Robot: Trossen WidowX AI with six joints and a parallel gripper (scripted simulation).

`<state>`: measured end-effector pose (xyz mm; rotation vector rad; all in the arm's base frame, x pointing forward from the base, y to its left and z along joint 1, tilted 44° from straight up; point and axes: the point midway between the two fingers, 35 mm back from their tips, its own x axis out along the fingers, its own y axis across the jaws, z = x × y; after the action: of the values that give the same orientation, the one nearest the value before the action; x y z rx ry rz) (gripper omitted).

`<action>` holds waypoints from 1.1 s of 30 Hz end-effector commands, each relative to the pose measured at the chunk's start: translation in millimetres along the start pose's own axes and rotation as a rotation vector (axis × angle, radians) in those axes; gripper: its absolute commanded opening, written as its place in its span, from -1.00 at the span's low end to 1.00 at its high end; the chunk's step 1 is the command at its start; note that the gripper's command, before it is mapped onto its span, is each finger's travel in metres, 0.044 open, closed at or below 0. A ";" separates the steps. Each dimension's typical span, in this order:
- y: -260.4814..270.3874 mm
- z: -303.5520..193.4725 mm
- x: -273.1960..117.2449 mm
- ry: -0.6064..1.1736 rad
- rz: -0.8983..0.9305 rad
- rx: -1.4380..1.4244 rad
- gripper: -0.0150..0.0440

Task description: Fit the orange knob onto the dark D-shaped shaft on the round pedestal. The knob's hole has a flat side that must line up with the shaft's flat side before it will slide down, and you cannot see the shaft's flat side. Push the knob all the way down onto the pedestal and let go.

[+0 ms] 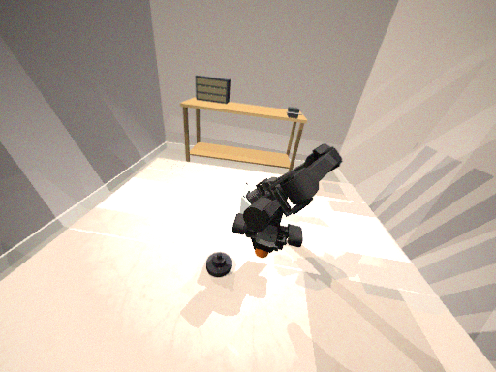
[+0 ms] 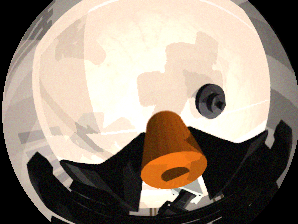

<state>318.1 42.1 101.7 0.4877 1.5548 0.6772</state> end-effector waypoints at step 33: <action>-113.5 -3.4 27.3 0.004 0.015 -0.010 -0.49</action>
<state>322.8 -16.7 12.3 0.4964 1.5563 0.6972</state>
